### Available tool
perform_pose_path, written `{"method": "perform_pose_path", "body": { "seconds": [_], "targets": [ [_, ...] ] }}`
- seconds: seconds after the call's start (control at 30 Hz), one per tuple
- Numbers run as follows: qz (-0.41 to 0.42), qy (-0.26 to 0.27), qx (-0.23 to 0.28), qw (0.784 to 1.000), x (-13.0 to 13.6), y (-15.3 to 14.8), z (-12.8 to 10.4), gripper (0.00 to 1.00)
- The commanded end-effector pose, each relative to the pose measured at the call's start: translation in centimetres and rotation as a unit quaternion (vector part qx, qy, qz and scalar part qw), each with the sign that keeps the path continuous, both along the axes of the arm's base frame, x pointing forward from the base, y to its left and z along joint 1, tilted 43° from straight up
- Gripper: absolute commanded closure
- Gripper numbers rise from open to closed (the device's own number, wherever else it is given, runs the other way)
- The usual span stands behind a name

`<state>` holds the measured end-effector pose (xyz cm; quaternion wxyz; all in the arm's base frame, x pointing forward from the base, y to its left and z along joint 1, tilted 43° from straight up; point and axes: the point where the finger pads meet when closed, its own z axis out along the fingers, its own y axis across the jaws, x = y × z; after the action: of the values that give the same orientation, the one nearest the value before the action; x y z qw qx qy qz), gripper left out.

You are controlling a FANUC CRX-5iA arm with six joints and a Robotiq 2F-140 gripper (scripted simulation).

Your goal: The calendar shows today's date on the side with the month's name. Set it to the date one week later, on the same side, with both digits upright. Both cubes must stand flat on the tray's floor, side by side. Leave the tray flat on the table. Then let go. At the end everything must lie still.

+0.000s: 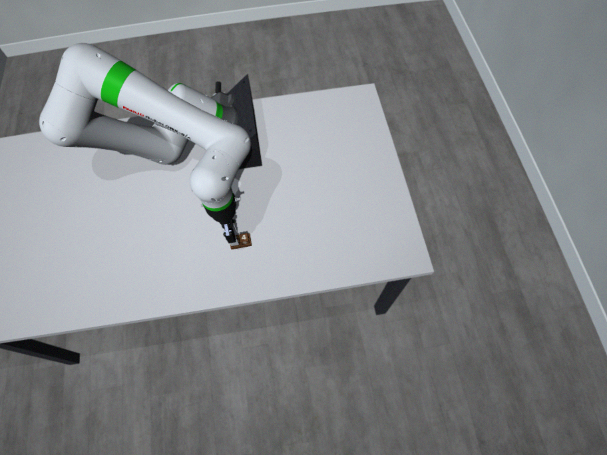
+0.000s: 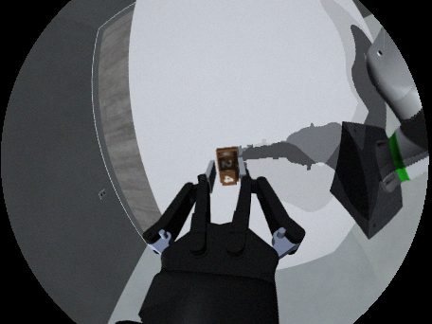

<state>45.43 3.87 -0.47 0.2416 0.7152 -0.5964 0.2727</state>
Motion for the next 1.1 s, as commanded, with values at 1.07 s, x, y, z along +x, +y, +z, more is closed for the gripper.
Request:
{"method": "perform_pose_path", "body": {
  "seconds": [1.07],
  "targets": [
    [0.0,0.0,0.0,1.0,0.3,-1.9,-2.1,0.72]
  ]
}}
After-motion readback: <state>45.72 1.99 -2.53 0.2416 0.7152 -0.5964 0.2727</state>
